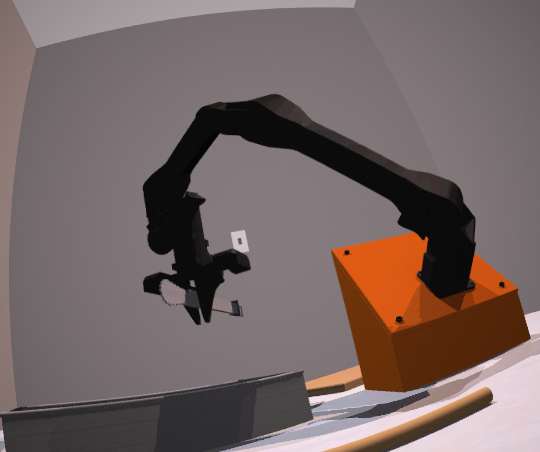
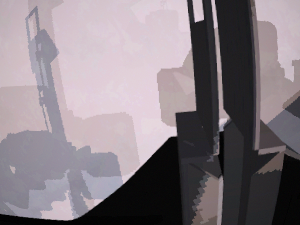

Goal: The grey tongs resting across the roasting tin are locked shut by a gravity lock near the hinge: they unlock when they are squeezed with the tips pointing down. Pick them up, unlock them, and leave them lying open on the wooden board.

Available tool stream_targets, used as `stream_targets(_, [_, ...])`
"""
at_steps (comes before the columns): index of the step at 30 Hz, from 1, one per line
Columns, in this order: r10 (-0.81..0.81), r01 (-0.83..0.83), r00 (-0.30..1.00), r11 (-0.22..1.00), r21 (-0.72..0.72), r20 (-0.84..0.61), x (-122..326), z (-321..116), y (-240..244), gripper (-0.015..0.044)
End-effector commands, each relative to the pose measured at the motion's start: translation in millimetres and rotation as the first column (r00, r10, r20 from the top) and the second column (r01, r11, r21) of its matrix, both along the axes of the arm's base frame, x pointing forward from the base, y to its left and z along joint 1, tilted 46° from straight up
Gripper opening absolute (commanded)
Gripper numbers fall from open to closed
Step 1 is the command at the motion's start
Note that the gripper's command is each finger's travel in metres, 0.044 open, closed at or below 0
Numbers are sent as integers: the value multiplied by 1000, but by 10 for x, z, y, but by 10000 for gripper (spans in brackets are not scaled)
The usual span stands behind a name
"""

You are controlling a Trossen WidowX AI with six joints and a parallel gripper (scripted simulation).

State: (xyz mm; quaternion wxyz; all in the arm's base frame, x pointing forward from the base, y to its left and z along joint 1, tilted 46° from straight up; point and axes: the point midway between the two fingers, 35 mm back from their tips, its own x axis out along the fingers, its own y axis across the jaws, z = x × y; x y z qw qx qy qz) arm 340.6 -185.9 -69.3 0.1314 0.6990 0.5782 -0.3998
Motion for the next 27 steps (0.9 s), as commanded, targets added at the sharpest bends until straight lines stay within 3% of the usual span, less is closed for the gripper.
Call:
stream_targets(1, [-116,115,987,993,-14,-111,-39,-54,-80,-150])
stream_targets(13, [-413,413,815,906,-92,-406,-152,-202,-205,-150])
stream_targets(27, [-645,653,409,701,-287,-645,-294,-374,-338,-150])
